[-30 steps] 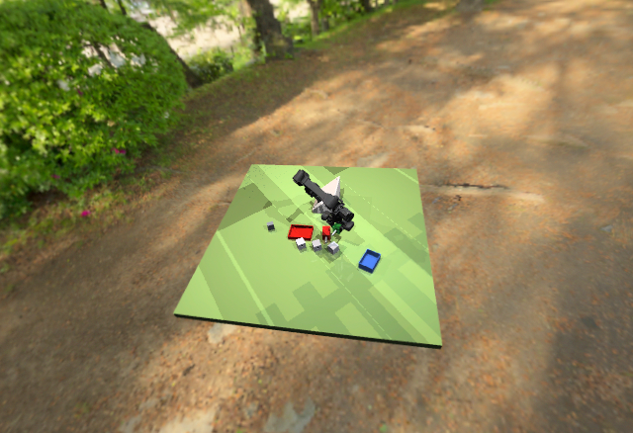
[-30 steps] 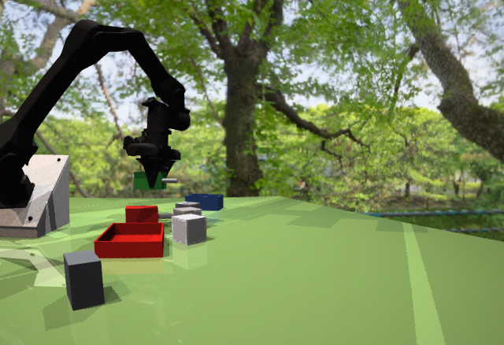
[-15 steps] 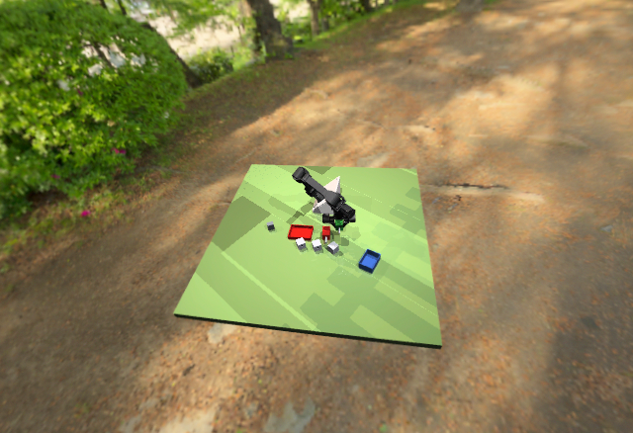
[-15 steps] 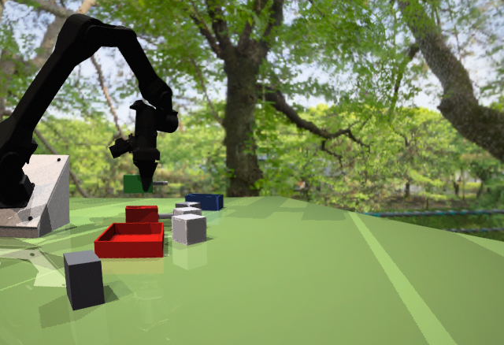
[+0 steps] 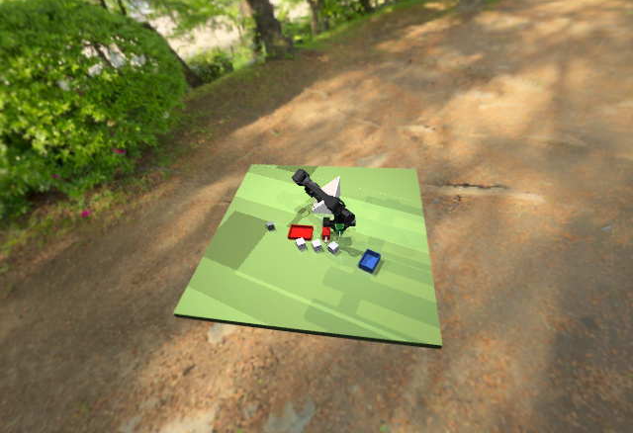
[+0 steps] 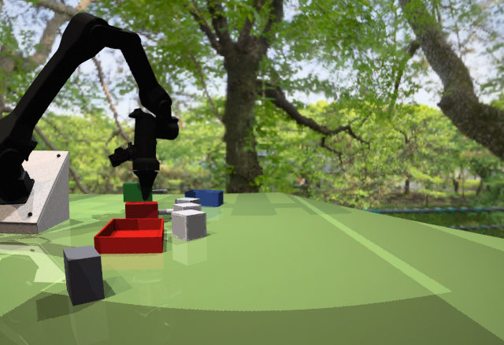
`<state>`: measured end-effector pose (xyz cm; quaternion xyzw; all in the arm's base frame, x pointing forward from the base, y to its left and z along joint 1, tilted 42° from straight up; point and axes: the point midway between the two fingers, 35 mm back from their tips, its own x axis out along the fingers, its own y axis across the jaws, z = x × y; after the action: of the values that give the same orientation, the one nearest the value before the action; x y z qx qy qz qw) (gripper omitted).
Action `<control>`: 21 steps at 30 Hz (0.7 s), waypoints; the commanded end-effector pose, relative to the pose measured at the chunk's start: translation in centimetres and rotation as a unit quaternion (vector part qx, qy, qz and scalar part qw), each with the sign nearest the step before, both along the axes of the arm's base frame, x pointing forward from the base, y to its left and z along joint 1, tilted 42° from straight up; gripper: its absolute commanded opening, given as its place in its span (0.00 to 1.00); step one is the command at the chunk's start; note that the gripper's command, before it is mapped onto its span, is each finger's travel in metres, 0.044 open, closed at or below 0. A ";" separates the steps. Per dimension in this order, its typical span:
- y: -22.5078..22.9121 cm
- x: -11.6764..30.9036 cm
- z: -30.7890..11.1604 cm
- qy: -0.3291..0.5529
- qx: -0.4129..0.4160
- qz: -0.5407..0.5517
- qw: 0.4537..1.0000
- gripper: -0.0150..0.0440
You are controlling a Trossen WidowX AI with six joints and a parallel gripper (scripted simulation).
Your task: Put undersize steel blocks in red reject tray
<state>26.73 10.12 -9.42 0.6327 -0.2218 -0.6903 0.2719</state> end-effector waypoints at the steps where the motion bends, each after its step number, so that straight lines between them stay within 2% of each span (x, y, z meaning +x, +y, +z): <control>1: -0.5 0.0 -0.5 0.000 -0.002 0.004 1.000 0.25; 21: -2.6 -0.3 -2.7 0.000 -0.003 0.004 1.000 0.25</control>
<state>26.45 7.82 -11.86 0.6326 -0.2225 -0.6900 0.2724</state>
